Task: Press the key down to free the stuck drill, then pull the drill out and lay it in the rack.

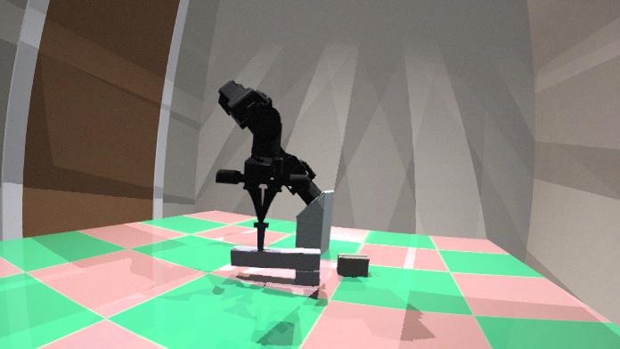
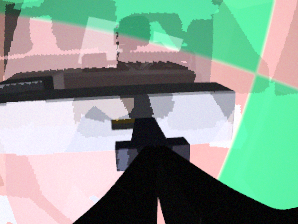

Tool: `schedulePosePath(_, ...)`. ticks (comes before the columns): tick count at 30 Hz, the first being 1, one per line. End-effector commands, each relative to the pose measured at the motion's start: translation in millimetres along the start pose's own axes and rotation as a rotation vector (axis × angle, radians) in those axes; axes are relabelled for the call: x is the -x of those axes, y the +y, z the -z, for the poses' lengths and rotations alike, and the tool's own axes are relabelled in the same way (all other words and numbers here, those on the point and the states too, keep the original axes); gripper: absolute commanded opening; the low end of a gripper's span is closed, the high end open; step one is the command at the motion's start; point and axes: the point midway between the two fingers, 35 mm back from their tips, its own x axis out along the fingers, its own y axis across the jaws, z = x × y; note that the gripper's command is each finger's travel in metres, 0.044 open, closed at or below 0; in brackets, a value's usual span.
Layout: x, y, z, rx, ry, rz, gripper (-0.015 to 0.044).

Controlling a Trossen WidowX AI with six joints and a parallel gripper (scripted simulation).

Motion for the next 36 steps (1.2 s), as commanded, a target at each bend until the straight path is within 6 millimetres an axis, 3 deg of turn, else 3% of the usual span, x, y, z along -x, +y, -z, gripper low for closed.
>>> schedulePosePath(1, -17.1, -3.6, 7.0, -0.01, 0.042, 0.004, 0.0)
schedulePosePath(23, -31.2, -5.0, 7.6, -0.01, 0.042, 0.005, 0.0)
schedulePosePath(26, -18.5, -4.2, 4.0, -0.01, 0.041, 0.002, 0.0079)
schedulePosePath(32, 43.3, -1.4, -3.0, -0.01, 0.041, 0.0, 0.0236)
schedulePosePath(36, 45.9, -1.3, -3.0, -0.01, 0.042, 0.001, 0.0341)
